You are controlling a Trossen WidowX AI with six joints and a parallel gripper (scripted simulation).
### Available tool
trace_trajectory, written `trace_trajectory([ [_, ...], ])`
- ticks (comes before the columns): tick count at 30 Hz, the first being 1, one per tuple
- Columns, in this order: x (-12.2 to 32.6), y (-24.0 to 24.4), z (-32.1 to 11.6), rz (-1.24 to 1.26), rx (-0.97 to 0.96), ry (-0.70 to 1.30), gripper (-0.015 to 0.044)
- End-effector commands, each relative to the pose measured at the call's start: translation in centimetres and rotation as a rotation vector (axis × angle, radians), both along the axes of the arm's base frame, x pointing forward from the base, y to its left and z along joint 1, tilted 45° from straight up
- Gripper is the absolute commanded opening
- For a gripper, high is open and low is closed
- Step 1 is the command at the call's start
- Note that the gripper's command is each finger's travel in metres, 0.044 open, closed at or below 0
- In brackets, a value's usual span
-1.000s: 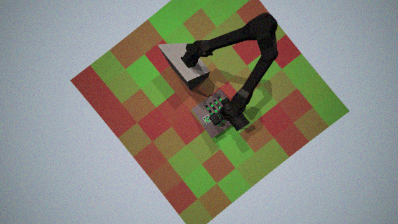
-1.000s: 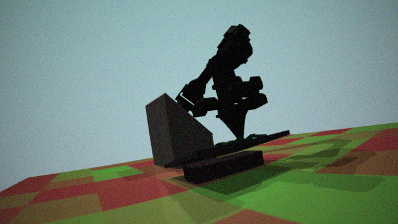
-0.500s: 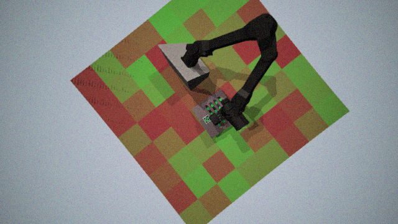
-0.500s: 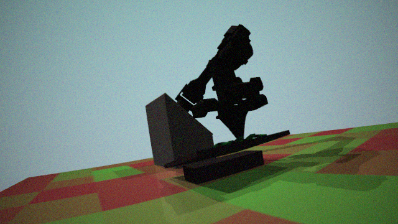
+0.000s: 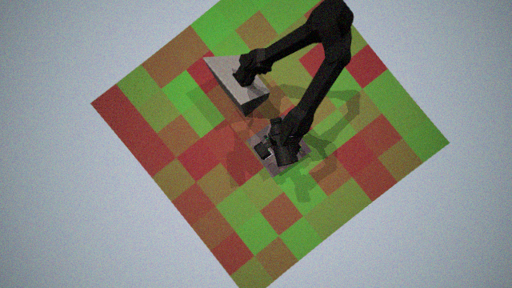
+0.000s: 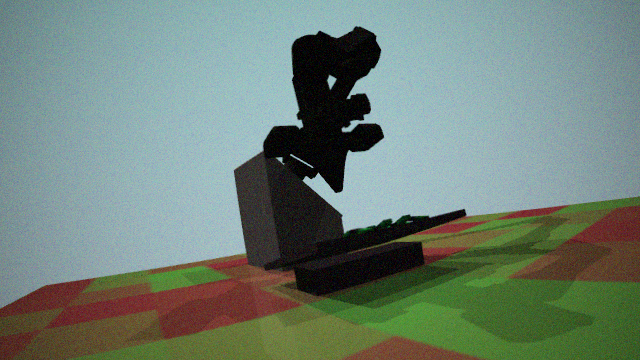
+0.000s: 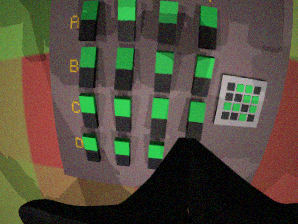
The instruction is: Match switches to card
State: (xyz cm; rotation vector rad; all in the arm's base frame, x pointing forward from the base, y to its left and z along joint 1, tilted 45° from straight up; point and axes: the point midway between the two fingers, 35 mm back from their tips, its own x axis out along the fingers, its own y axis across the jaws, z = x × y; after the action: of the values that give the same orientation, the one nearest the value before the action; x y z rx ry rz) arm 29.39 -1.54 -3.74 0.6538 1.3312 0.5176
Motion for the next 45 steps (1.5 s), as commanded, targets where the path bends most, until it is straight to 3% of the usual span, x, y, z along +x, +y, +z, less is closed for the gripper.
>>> trace_trajectory([
  [1, -2.5, -0.7, -1.7, -0.002, 0.009, 0.02, 0.0],
  [17, -2.0, 2.3, -4.8, -0.02, 0.011, 0.001, 0.0],
  [45, -1.7, 3.4, -5.9, -0.02, 0.011, 0.001, 0.0],
])
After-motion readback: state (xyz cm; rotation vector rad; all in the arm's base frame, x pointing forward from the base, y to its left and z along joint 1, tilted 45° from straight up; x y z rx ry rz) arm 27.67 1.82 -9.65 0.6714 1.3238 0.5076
